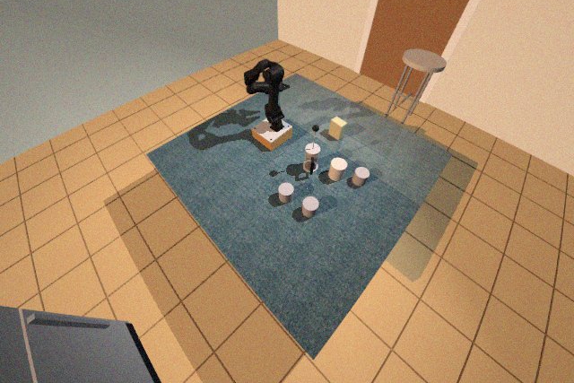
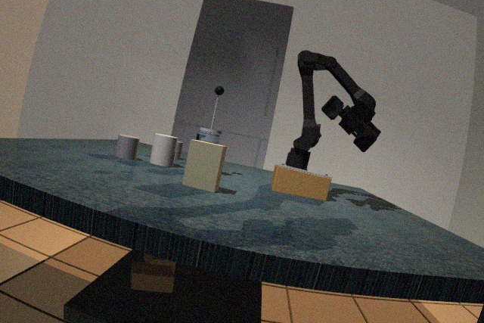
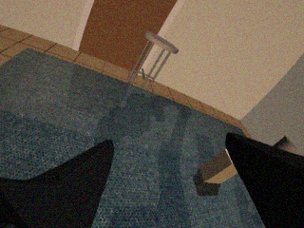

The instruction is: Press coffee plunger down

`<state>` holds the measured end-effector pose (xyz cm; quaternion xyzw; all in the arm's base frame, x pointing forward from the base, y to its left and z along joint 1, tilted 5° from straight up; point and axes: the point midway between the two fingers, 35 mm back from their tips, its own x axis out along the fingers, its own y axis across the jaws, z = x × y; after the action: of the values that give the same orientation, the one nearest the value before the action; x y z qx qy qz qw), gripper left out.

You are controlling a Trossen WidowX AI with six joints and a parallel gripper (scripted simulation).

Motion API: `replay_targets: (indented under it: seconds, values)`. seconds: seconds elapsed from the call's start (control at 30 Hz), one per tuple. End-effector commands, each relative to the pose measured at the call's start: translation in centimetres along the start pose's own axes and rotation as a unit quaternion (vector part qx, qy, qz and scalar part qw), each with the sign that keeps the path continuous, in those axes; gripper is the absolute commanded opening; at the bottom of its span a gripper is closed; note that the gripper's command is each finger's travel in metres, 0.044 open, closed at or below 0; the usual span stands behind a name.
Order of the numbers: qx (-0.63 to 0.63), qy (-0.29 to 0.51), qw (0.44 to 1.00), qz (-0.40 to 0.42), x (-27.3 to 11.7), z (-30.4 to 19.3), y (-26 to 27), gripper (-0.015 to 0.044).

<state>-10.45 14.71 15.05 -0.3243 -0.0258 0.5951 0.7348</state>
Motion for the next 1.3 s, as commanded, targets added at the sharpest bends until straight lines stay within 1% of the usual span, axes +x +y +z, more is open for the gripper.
replay_targets:
  seconds: [0.0,0.03,0.13,0.3,0.5,0.7,0.97,1.2,1.27]
  values:
    - [0.001,0.003,1.0,-0.002,0.1,0.0,-0.1,0.0426]
    - [0.004,0.01,1.0,-0.007,0.3,-0.1,-0.2,0.044]
    - [0.02,0.049,0.998,-0.033,1.4,-0.3,-1.1,0.044]
    - [0.066,0.141,0.984,-0.091,3.7,-1.3,-3.7,0.044]
    - [0.133,0.238,0.952,-0.143,5.9,-2.4,-6.8,0.044]
    - [0.208,0.311,0.91,-0.18,7.4,-3.6,-10.2,0.044]
    - [0.312,0.362,0.85,-0.223,8.7,-5.1,-15.4,0.044]
    - [0.4,0.366,0.799,-0.261,8.6,-6.5,-20.5,0.044]
    - [0.428,0.356,0.78,-0.286,8.1,-6.9,-22.3,0.044]
